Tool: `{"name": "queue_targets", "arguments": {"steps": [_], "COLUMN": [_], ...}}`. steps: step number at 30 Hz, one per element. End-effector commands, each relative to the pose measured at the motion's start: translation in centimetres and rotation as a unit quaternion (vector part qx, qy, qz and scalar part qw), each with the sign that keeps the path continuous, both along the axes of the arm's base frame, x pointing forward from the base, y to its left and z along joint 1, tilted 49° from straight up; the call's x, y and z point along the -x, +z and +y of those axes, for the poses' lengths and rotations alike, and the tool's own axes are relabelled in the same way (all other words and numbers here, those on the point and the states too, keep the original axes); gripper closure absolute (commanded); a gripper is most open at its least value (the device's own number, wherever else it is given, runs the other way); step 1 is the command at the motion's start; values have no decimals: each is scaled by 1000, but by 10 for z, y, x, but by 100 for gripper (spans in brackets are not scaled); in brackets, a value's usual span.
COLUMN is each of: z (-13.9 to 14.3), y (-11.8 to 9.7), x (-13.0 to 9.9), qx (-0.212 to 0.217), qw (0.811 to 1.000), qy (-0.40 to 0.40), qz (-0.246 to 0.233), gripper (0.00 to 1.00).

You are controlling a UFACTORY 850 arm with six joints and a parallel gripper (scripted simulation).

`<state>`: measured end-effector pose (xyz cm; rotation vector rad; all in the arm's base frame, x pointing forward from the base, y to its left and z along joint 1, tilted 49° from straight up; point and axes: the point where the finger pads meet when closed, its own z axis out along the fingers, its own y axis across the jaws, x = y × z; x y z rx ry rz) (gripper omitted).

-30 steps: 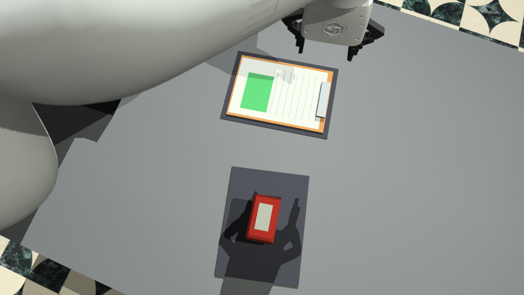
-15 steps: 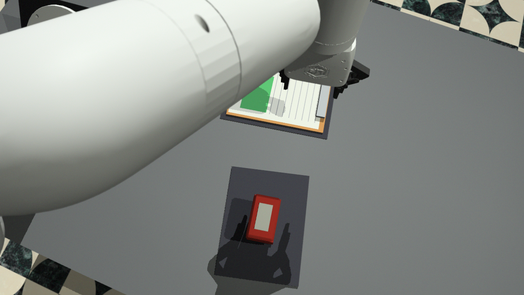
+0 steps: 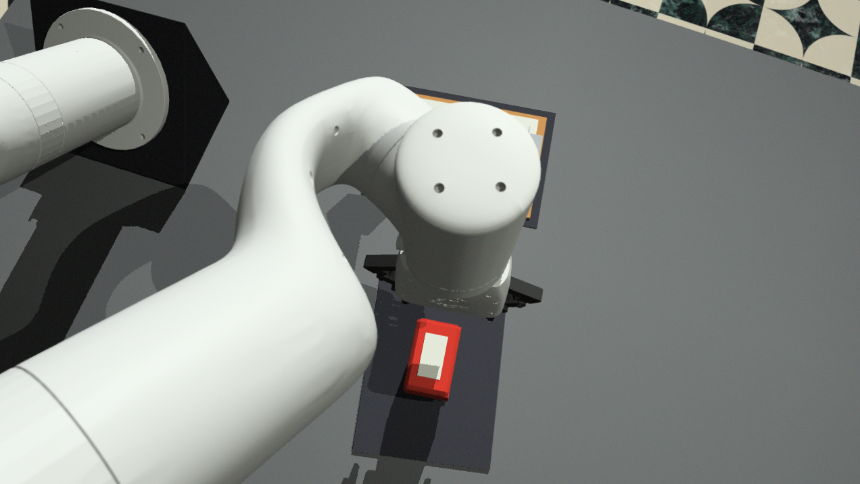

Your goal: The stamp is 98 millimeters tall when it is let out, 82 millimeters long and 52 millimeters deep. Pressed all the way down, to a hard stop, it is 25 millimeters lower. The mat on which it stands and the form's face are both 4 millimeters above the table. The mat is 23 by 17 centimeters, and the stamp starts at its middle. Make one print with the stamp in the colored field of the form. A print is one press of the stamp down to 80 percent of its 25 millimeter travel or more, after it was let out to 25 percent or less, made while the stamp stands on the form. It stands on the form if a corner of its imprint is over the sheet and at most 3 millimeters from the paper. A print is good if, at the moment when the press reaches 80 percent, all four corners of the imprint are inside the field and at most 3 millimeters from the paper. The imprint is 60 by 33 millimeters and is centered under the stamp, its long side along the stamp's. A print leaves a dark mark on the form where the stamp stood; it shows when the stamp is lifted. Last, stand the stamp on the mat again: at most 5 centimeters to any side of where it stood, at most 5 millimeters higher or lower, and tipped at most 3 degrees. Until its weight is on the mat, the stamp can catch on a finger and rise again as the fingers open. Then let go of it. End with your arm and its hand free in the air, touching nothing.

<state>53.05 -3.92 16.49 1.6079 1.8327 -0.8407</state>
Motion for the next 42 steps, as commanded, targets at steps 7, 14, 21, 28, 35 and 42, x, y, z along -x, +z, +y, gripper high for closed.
{"name": "queue_targets", "arguments": {"steps": [7,14,21,28,35,42], "z": [-41,-41,-42,-53,-76,-94], "y": [36,37,36,26,6,-9], "x": [1,1,1,1,0,0], "qx": [-4,-4,-4,-4,-4,-4], "qw": [1000,1000,1000,1000,1000,1000], "qy": [3,3,3,3,3,3], "qz": [-1,-1,-1,-1,-1,-1], "gripper": [3,3,3,3,3,3]}}
